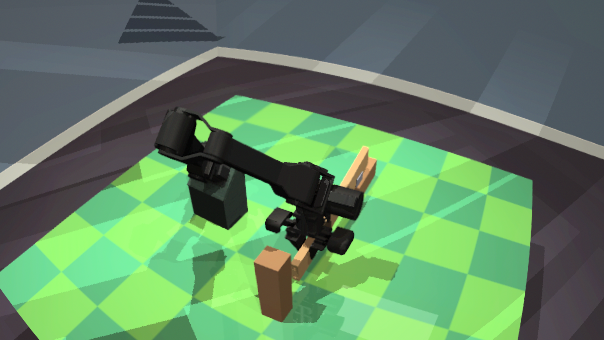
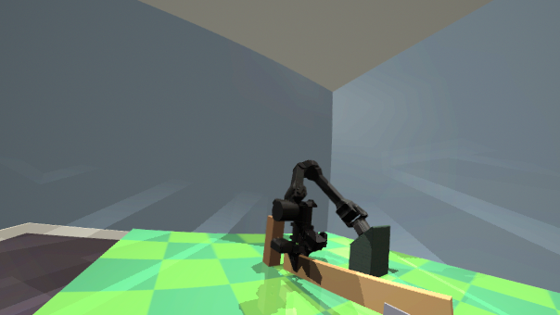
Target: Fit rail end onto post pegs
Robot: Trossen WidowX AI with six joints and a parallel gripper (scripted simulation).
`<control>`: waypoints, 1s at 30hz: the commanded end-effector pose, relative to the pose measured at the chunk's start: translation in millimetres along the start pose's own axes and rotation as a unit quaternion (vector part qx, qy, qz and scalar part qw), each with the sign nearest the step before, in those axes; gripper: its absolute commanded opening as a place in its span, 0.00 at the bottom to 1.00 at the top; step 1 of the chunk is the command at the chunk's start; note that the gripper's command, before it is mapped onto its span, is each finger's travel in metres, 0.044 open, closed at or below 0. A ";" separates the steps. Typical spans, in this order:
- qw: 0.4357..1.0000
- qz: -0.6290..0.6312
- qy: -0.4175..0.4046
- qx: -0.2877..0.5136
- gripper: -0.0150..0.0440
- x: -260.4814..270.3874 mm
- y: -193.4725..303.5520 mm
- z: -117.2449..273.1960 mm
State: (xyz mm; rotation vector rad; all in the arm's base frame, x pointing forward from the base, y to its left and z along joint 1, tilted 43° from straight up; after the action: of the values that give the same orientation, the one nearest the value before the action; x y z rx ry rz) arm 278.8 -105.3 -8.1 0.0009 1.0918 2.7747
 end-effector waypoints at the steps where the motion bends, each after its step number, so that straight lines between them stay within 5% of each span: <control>1: 1.000 -0.001 0.003 -0.003 0.25 -2.0 -1.3 3.9; 30: 1.000 -0.001 0.003 -0.003 0.25 -2.5 -1.3 18.5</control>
State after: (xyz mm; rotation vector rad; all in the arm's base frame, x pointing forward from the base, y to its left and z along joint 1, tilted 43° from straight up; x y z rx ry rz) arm 280.4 -95.1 2.9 0.0002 1.0954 2.7748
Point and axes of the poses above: the point midway between the two fingers, 35 mm back from their tips, its own z axis back along the fingers, its own x axis across the jaws, y = z × x, the point moved 1 cm from there along z, back along the fingers, and after that the axes turned 7 degrees about -z, right-handed, at the moved point
